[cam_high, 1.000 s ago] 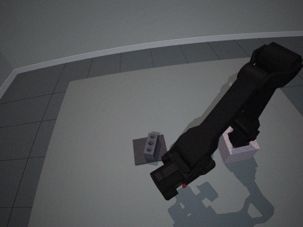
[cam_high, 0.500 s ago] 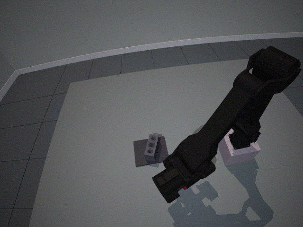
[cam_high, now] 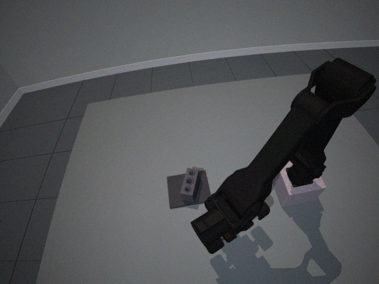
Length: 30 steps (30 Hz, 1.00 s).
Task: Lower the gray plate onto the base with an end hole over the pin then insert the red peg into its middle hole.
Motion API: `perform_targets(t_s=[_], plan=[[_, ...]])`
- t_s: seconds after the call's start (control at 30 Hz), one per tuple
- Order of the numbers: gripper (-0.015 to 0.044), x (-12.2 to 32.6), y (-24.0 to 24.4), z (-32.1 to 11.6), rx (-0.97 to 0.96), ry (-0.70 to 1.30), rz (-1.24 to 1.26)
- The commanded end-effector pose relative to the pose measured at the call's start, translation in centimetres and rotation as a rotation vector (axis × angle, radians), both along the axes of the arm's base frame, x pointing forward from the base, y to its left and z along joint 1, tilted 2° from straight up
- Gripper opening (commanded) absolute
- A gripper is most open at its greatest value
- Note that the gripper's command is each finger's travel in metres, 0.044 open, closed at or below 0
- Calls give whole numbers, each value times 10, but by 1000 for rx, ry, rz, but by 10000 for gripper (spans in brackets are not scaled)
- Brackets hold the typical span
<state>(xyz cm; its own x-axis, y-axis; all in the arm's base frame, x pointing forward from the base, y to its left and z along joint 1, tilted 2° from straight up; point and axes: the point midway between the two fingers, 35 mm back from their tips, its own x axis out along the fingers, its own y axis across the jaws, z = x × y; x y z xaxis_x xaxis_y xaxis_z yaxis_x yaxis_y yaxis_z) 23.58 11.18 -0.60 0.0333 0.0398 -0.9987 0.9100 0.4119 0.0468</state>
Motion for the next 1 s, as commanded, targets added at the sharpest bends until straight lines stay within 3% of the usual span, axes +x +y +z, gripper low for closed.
perform_targets(t_s=[0.0,0.3,0.97], plan=[[13,0,0,-1,-3,-1,-3],[0,1,0,6,-3,-1,-3],[0,5,1,68,-2,-2,-3]])
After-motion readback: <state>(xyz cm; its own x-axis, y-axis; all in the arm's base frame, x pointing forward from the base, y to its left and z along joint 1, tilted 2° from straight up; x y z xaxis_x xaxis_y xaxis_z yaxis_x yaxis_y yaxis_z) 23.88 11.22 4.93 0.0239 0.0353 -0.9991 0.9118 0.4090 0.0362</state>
